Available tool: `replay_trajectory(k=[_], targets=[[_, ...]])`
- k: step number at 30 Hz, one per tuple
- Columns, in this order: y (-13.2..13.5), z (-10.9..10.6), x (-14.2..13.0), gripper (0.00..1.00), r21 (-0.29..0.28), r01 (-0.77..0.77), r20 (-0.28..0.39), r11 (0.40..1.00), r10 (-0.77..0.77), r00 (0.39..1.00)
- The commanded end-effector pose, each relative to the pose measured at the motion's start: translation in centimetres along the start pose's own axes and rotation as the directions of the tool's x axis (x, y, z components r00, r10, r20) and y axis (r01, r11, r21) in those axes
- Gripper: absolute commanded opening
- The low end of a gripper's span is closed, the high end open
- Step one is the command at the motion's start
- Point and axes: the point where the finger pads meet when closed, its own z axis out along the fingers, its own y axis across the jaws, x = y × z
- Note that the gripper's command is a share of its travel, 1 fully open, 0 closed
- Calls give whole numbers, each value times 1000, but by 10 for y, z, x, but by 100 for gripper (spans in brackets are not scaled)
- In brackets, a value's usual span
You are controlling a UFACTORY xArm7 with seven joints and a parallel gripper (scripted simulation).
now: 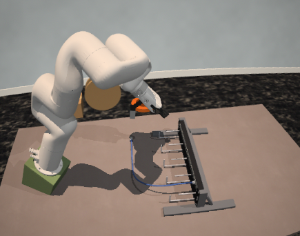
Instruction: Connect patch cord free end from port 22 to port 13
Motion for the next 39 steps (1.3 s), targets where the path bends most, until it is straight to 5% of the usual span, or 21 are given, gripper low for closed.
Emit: replay_trajectory(k=[1, 9, 21, 39], targets=[[-1, -34, -2, 0, 2, -3, 1, 1000, 3, 1000], [-1, -63, -2, 0, 2, -3, 1, 1000, 3, 1000], [-5, -64, -2, 0, 2, -3, 1, 1000, 3, 1000], [-73, -64, -2, 0, 2, -3, 1, 1000, 3, 1000]])
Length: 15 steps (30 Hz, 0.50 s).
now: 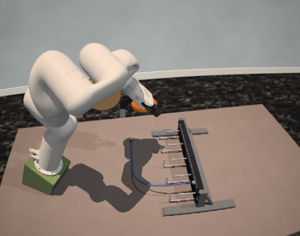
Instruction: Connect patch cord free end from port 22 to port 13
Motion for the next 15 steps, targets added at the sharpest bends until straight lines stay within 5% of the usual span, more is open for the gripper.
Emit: replay_trajectory(k=[1, 15], targets=[[-19, -1, -2, 0, -4, -2, 2, 1000, 2, 1000], [-43, -1, -2, 0, -4, -2, 2, 1000, 2, 1000]])
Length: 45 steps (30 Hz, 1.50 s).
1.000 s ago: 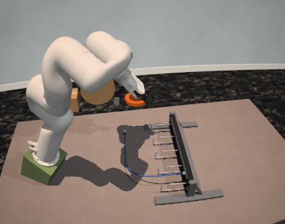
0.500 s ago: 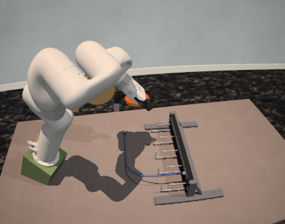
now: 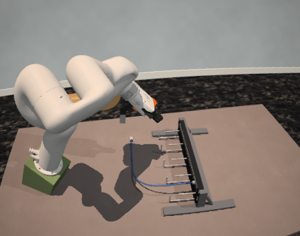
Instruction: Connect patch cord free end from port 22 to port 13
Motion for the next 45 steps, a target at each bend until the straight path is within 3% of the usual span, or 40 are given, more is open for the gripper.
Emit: replay_trajectory(k=[1, 9, 14, 16, 23, 28, 45], targets=[[-1, -1, -1, 0, -2, -1, 2, 1000, 1, 1000], [-1, 15, -1, 0, -2, -1, 2, 1000, 1, 1000], [-1, 51, -2, 0, -2, -1, 2, 1000, 1, 1000], [-1, 51, -2, 0, -2, -1, 2, 1000, 1, 1000], [0, 108, -2, 0, -2, -1, 2, 1000, 1, 1000], [0, 133, -2, 0, -2, -1, 2, 1000, 1, 1000], [0, 139, -2, 0, -2, -1, 2, 1000, 1, 1000]])
